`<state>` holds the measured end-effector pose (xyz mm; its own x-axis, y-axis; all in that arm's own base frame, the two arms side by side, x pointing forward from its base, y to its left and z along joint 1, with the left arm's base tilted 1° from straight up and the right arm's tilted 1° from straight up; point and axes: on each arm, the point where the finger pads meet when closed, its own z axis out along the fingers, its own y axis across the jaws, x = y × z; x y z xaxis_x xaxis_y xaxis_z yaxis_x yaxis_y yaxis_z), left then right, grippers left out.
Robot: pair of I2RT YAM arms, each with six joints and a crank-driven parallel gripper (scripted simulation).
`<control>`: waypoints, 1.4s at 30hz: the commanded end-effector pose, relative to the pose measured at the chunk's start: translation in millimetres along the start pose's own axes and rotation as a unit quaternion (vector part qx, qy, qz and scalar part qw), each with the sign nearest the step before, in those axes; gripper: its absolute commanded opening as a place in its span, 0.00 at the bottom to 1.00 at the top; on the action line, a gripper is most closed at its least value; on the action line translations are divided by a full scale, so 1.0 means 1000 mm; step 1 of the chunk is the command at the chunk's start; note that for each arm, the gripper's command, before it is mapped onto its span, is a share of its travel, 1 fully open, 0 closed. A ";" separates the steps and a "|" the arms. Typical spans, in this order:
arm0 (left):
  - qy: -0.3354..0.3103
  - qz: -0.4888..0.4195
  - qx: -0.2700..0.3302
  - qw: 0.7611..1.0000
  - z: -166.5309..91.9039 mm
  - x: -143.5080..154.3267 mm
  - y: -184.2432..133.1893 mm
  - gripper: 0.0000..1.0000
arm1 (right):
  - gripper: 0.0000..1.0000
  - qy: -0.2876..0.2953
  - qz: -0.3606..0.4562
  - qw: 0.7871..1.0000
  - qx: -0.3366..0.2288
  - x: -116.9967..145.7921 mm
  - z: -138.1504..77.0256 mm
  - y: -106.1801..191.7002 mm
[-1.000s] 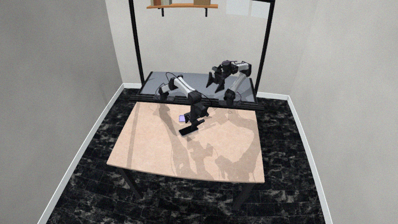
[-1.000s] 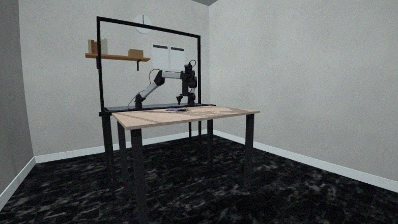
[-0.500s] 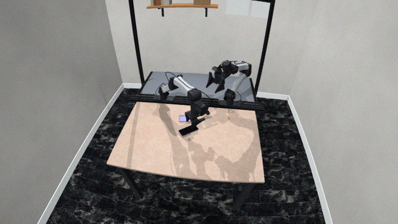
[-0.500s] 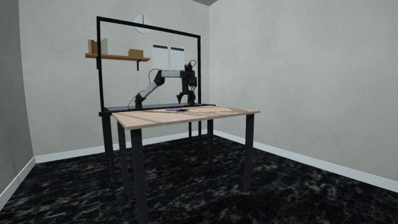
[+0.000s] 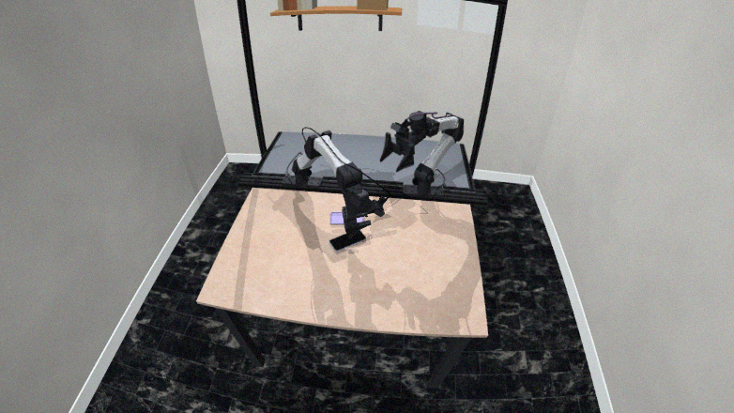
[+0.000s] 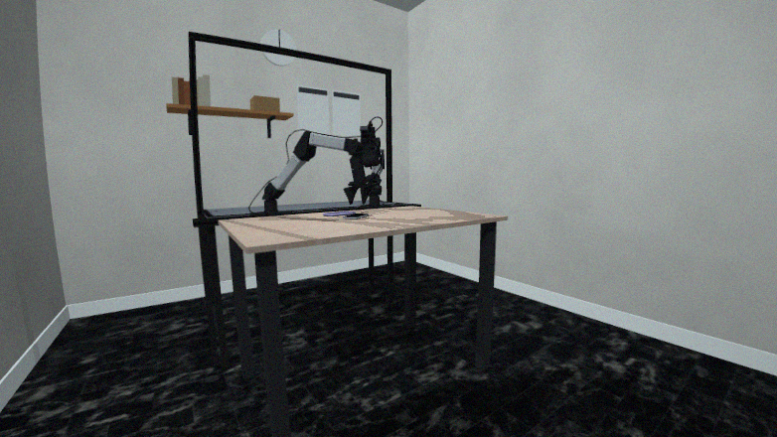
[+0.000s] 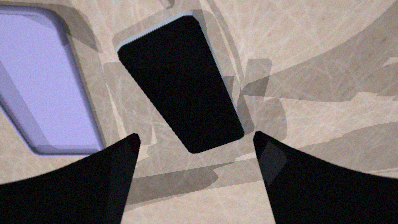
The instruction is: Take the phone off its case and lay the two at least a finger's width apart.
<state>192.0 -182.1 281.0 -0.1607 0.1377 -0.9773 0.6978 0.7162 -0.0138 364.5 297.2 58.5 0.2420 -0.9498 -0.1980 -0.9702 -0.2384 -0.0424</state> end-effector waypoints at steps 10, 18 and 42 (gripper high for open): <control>-0.025 -0.002 0.000 1.000 -0.002 -0.018 0.001 1.00 | 0.95 -0.134 0.195 0.960 0.150 -0.003 -0.039 -0.007; -0.025 -0.002 0.000 1.000 -0.002 -0.018 0.000 1.00 | 0.95 -0.201 0.299 0.910 0.205 -0.005 -0.047 -0.009; -0.025 -0.002 0.000 1.000 -0.002 -0.018 0.000 1.00 | 0.95 -0.280 0.474 0.795 0.255 0.007 -0.038 0.021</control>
<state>191.9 -182.1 281.0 -0.1606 0.1378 -0.9774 0.6981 0.7159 -0.0138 339.9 276.1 73.8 -0.5270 -0.4317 -0.7320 -0.6526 0.7573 0.0232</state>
